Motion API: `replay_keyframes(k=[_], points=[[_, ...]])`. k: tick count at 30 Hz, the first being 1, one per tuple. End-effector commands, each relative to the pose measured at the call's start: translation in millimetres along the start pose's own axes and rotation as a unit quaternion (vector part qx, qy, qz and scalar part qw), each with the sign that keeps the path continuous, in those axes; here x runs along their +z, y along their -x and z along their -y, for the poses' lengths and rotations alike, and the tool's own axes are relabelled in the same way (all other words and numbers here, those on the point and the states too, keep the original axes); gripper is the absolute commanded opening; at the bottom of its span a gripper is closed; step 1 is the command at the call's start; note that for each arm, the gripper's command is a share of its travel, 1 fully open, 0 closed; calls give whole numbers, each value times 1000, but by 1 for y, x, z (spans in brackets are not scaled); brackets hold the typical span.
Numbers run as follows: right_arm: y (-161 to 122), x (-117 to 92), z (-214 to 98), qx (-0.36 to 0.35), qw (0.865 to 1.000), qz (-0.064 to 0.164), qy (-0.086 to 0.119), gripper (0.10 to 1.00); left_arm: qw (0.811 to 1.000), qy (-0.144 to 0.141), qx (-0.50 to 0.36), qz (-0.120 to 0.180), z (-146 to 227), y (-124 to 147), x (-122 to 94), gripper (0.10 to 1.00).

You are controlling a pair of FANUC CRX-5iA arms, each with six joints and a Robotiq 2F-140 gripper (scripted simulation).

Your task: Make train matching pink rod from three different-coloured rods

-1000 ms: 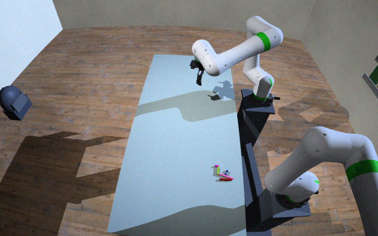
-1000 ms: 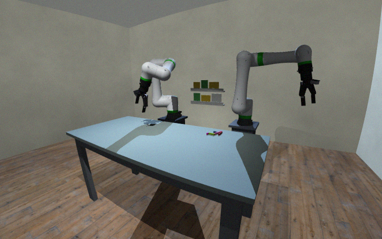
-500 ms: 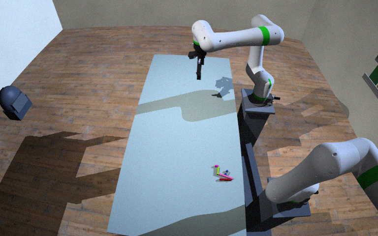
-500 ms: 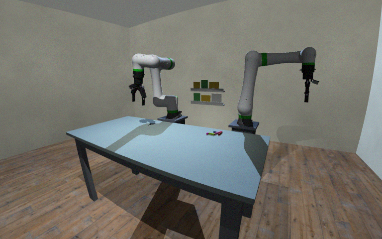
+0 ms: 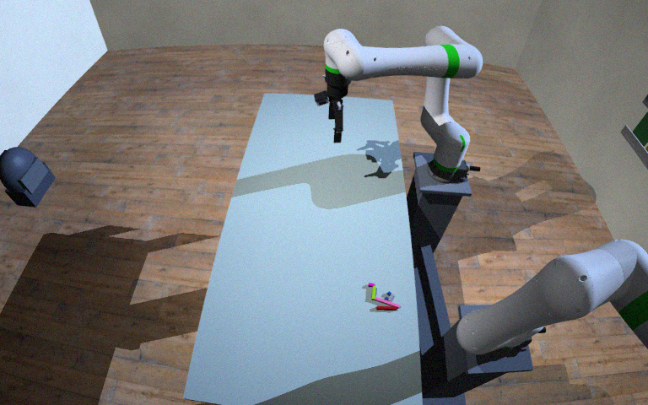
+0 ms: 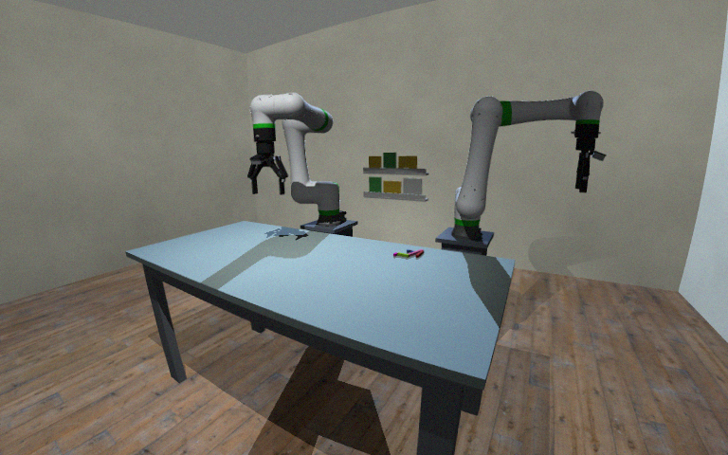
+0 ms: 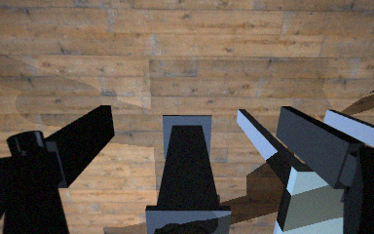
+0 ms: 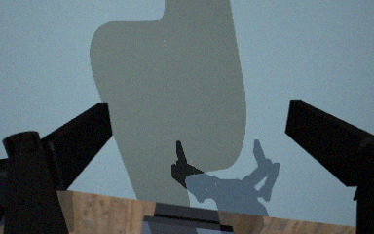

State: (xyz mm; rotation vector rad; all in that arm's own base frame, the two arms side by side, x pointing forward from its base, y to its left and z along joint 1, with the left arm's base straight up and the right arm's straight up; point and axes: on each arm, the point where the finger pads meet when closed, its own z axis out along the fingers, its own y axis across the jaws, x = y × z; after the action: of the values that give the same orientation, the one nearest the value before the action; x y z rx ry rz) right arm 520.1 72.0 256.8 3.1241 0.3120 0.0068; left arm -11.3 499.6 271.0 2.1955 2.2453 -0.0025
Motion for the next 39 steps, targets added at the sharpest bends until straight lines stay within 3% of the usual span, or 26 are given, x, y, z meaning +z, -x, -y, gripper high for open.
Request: replay_keyframes(k=[1,6,8,9,23,25,26,39], points=[[-20,7,36,-39,999,1,-1,1000,1000,0,0,-1,0,0,-1,1000],[-34,16,76,-88,996,1,-1,1000,1000,0,0,-1,0,0,-1,1000],[-34,16,76,-88,996,1,-1,1000,1000,0,0,-1,0,0,-1,1000],[-40,22,99,-116,993,1,-1,1000,1000,0,0,-1,0,0,-1,1000],[-55,49,211,-239,971,1,-2,1000,1000,0,0,-1,0,0,-1,1000],[-55,49,211,-239,971,1,-2,1000,1000,0,0,-1,0,0,-1,1000],[-55,55,236,-265,964,1,-2,1000,1000,0,0,-1,0,0,-1,1000],[-43,83,340,-371,928,1,-2,1000,1000,0,0,-1,0,0,-1,1000]])
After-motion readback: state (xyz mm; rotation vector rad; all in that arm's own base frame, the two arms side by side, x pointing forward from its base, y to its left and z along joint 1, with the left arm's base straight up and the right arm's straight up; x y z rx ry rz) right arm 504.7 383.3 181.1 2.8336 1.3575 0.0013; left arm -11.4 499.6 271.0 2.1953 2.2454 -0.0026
